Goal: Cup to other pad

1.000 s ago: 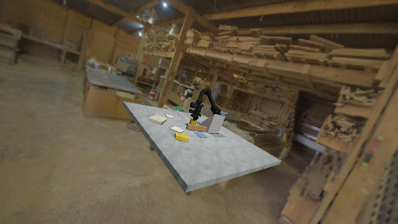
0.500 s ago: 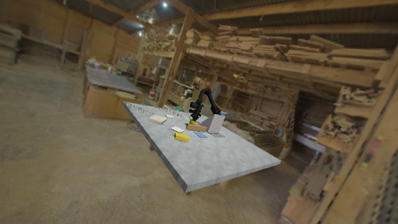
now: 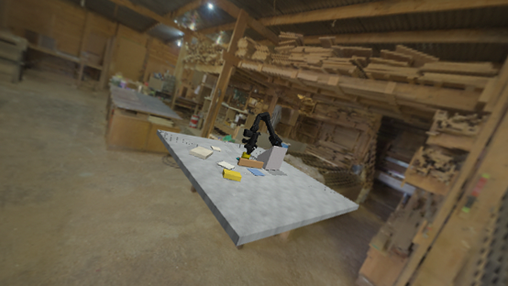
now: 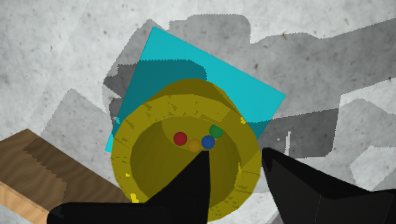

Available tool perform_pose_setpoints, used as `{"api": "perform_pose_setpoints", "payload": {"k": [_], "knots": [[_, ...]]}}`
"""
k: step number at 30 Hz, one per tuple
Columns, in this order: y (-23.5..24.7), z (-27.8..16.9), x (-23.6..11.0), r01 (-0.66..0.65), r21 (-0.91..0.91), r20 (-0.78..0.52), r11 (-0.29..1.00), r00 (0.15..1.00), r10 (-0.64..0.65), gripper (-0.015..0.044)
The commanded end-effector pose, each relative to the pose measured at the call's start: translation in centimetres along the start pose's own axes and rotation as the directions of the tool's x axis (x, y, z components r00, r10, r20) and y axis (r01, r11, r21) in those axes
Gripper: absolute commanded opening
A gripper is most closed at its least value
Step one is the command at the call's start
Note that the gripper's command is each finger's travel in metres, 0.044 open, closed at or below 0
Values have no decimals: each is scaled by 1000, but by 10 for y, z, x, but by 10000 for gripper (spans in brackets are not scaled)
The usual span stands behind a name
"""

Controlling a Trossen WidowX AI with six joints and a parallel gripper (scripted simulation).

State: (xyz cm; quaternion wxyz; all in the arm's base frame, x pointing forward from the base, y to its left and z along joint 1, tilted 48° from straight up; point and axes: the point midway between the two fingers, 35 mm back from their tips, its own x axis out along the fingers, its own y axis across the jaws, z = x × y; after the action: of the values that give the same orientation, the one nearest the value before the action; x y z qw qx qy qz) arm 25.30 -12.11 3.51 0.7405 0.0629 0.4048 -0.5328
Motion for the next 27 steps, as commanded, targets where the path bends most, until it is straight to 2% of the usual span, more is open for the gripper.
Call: {"api": "perform_pose_setpoints", "payload": {"k": [1, 27], "knots": [[2, 3, -6, -3, 11, 7, 1000, 1000, 3, 147], [2, -3, -34, -3, 4, 3, 1000, 1000, 3, 147]]}}
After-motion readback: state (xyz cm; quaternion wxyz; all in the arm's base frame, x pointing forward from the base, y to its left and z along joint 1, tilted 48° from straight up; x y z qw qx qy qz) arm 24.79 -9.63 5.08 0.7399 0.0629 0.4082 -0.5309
